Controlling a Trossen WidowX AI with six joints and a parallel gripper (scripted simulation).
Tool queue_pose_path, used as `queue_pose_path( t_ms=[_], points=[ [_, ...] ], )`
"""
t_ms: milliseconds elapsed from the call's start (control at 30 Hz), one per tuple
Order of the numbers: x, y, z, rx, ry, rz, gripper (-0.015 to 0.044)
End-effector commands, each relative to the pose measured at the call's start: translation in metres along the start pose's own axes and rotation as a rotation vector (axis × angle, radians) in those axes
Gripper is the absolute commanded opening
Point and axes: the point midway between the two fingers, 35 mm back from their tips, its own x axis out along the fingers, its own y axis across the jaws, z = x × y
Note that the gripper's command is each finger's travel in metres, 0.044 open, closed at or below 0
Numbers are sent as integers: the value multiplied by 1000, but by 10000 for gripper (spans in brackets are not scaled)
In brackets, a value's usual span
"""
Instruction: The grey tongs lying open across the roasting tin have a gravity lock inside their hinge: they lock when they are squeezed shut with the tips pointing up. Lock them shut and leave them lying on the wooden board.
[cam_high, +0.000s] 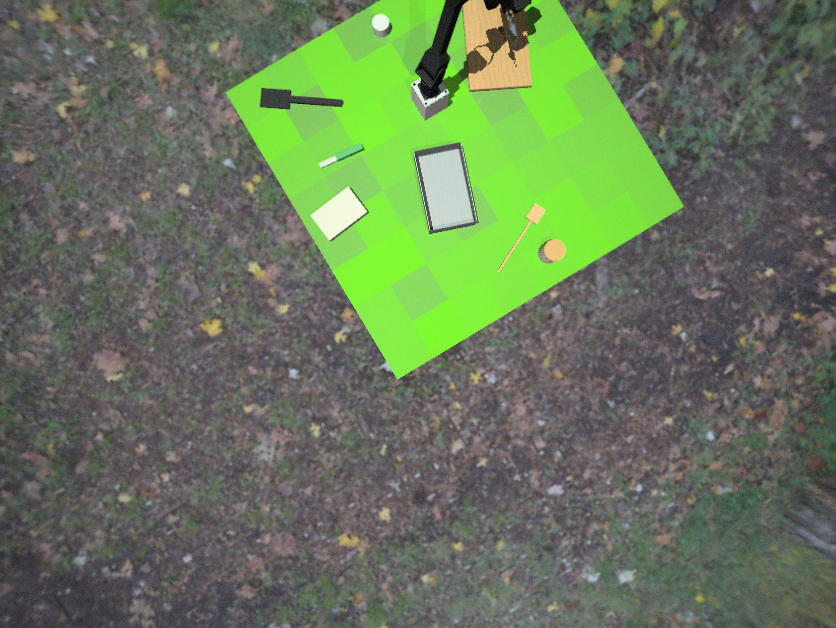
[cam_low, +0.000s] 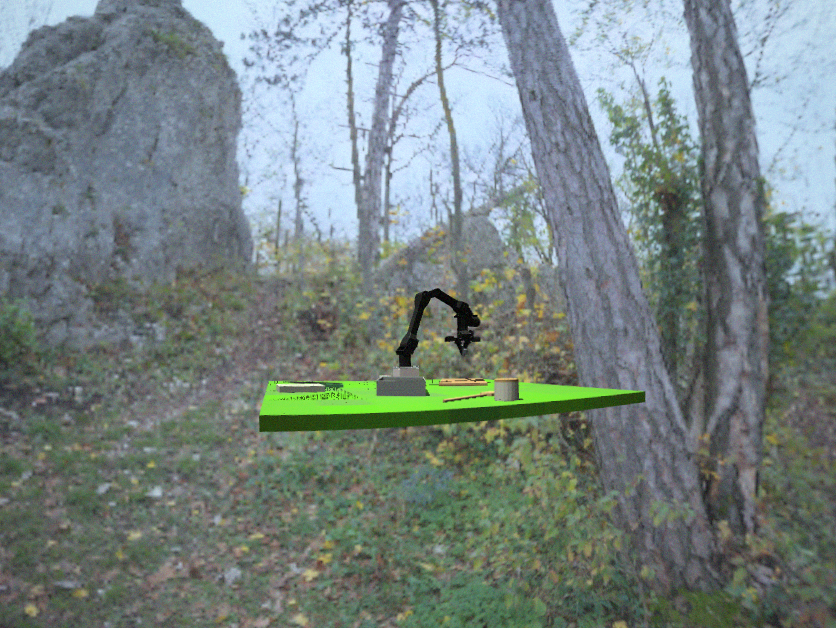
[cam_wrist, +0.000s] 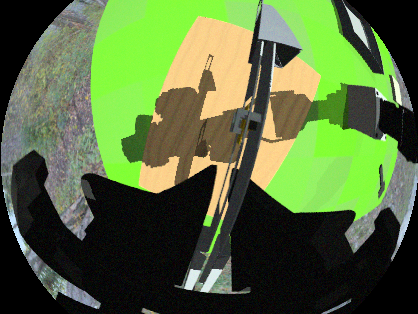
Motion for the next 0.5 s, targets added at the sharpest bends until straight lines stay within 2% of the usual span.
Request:
queue_pose_path(
  t_ms=[0,467],
  points=[
    [7,2,0,5,-4,3,-150],
    [30,4,-1,5,-4,2,-150]
  ],
)
